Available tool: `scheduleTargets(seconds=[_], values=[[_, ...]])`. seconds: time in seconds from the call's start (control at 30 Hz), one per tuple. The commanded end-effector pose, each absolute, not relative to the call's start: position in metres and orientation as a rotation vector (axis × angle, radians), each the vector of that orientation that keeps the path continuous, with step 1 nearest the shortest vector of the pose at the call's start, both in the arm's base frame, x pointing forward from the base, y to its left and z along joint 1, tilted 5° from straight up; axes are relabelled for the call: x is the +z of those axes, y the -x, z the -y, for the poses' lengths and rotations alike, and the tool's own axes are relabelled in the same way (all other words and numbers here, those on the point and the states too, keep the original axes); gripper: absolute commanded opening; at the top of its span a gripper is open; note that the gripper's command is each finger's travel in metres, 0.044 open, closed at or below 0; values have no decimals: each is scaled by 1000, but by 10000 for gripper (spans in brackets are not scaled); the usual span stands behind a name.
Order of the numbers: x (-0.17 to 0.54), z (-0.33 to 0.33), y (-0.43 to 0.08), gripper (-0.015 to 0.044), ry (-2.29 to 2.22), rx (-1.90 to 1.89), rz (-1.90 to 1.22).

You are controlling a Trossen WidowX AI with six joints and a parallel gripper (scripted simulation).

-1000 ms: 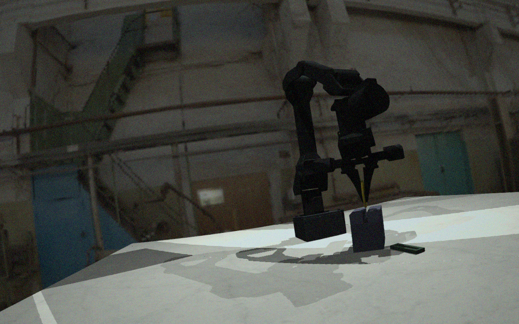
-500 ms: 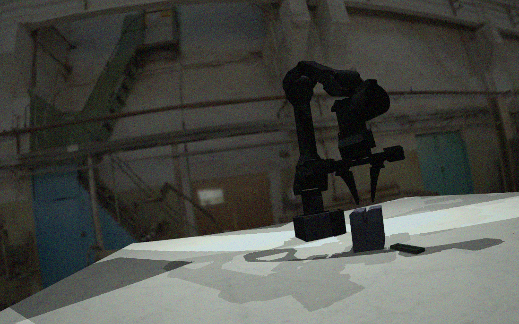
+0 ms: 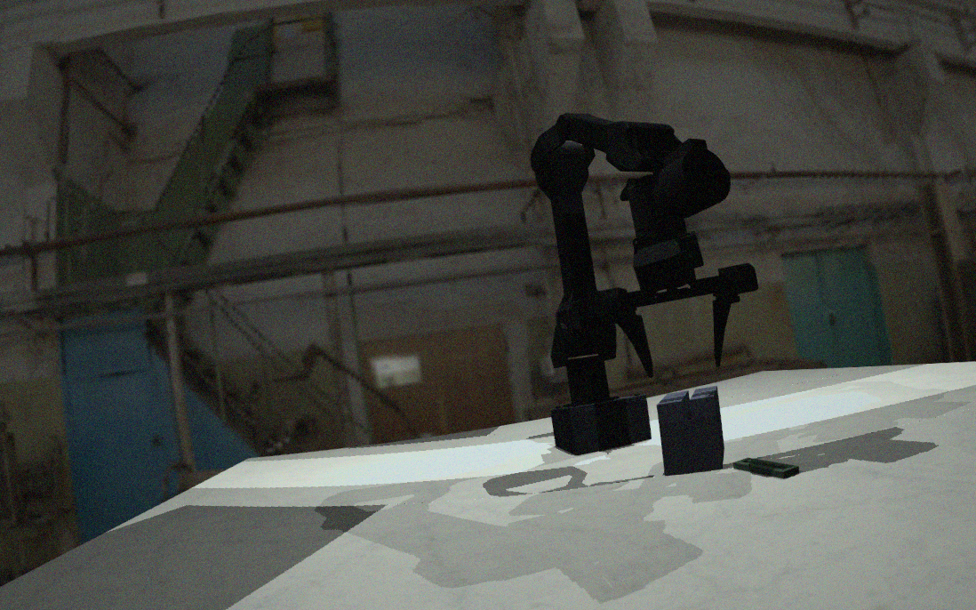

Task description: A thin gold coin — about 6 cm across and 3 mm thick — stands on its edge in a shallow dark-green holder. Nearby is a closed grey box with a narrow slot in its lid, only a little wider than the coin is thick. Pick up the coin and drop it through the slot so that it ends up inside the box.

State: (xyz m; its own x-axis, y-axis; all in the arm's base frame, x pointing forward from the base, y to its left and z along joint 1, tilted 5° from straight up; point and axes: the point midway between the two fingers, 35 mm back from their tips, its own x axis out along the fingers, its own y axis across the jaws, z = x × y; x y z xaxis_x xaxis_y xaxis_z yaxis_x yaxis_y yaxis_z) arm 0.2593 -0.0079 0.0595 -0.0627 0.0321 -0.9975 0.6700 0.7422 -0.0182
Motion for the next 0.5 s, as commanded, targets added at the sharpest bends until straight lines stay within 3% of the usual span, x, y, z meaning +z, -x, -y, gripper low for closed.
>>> scheduleTargets(seconds=[0.0,0.13,0.47], values=[[68,8,-262,440,-587,-570,-1552],[108,9,-259,440,-586,-574,-1564],[110,9,-259,440,-586,-574,-1564]])
